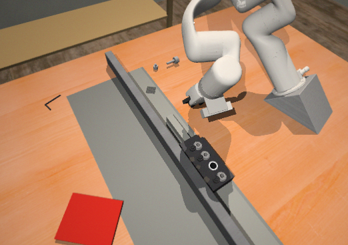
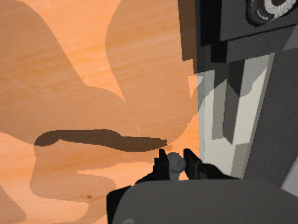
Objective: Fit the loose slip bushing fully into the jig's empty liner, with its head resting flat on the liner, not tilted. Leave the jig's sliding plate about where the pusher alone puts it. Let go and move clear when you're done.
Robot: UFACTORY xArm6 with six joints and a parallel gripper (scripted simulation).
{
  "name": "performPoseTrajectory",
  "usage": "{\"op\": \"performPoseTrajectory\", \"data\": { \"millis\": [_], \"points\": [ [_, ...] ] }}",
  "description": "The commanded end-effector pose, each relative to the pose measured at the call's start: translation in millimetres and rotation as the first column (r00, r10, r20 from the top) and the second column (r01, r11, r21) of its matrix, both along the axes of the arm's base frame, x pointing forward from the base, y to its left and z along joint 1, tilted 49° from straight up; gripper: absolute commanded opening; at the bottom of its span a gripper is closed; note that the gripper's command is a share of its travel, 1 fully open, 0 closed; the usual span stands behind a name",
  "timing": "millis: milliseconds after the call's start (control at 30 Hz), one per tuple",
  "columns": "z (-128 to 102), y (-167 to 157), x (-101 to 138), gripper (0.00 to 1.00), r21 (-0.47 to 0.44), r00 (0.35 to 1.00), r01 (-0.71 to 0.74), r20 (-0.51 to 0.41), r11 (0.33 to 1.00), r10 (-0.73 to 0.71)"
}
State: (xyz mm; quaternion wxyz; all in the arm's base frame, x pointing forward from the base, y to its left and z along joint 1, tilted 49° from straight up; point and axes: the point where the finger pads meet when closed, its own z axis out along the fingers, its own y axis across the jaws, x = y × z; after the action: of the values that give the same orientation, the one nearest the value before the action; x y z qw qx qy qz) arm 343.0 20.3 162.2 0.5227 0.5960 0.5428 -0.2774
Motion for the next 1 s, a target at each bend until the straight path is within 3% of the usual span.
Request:
{"op": "performPoseTrajectory", "data": {
  "millis": [0, 967],
  "points": [
    [1, 2, 0, 0.26, 0.002, 1.0, -0.001, 0.002, 1.0, 0.001],
    [29, 30, -13, 0.26, 0.002, 1.0, -0.001, 0.002, 1.0, 0.001]
  ]
}}
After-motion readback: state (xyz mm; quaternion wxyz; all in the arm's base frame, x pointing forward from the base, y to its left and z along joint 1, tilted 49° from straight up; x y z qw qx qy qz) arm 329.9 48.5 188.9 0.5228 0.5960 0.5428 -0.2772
